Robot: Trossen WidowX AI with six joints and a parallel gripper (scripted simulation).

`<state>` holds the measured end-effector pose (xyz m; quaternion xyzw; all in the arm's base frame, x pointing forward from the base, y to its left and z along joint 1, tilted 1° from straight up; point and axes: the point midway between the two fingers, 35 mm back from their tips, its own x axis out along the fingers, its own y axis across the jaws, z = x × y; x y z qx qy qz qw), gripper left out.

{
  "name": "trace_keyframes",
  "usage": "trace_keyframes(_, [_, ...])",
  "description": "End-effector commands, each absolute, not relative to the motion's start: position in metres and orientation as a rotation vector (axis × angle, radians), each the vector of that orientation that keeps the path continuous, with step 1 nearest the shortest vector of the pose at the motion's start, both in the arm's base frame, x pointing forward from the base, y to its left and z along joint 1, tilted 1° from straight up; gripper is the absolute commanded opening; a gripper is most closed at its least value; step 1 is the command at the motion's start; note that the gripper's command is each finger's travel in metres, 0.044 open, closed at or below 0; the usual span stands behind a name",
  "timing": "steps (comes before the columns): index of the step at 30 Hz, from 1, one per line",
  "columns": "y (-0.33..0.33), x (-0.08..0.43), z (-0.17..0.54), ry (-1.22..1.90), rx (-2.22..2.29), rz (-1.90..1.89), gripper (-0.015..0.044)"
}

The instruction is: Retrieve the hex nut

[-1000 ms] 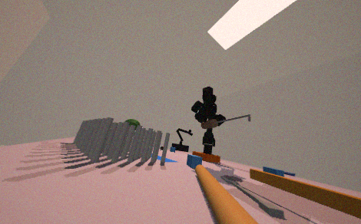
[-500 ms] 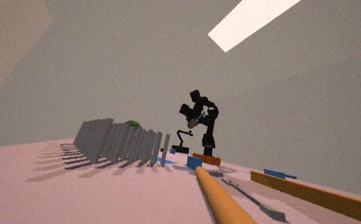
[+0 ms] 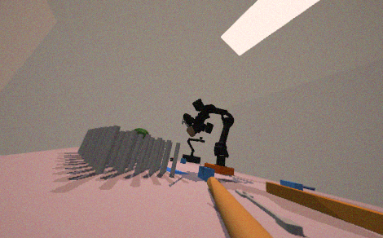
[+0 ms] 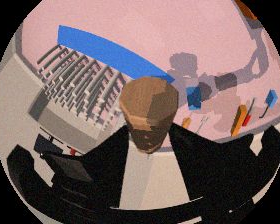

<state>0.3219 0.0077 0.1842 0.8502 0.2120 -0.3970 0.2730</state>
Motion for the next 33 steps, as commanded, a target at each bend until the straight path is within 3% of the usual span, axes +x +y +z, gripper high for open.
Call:
trace_keyframes(1, [-0.009,0.318,0.186,0.522,2.313,-1.083,0.0])
trace_keyframes(33, [-0.152,0.251,0.187,-0.039,2.499,-1.293,0.0])
